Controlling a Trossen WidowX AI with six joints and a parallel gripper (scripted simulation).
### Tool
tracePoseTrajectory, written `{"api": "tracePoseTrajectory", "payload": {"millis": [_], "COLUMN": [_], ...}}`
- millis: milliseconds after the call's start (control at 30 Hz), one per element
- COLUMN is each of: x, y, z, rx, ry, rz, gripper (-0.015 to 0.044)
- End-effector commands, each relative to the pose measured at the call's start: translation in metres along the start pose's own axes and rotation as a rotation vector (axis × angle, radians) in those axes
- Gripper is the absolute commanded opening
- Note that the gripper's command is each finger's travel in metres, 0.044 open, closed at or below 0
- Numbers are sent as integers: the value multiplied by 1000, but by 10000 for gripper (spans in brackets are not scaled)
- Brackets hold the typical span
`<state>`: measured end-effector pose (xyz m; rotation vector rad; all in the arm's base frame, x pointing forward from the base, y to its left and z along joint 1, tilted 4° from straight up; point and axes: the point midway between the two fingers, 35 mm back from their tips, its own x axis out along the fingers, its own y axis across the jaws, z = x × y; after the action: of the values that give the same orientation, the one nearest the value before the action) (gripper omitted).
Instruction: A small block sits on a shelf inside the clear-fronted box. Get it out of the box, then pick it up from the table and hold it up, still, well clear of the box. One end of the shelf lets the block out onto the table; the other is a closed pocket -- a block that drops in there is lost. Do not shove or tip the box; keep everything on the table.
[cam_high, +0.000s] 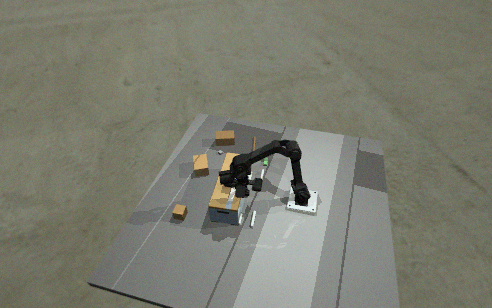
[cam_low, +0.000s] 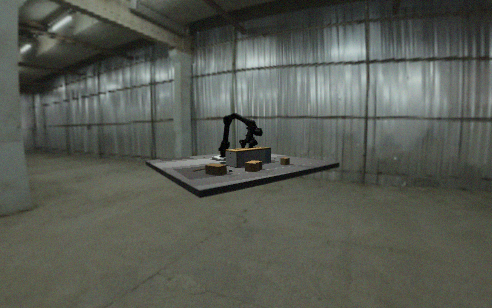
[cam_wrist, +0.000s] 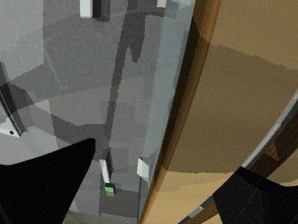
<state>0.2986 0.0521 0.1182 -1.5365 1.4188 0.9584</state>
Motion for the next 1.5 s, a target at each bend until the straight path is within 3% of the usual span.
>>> {"api": "tracePoseTrajectory", "payload": {"millis": [0,700,1467], "x": [7,18,17], "y": [0,0,0], "z": [2,-30,-26], "rx": [-3,-1,-1], "ry": [-2,3,2], "rz": [0,1,1], "gripper": [400,400,400]}}
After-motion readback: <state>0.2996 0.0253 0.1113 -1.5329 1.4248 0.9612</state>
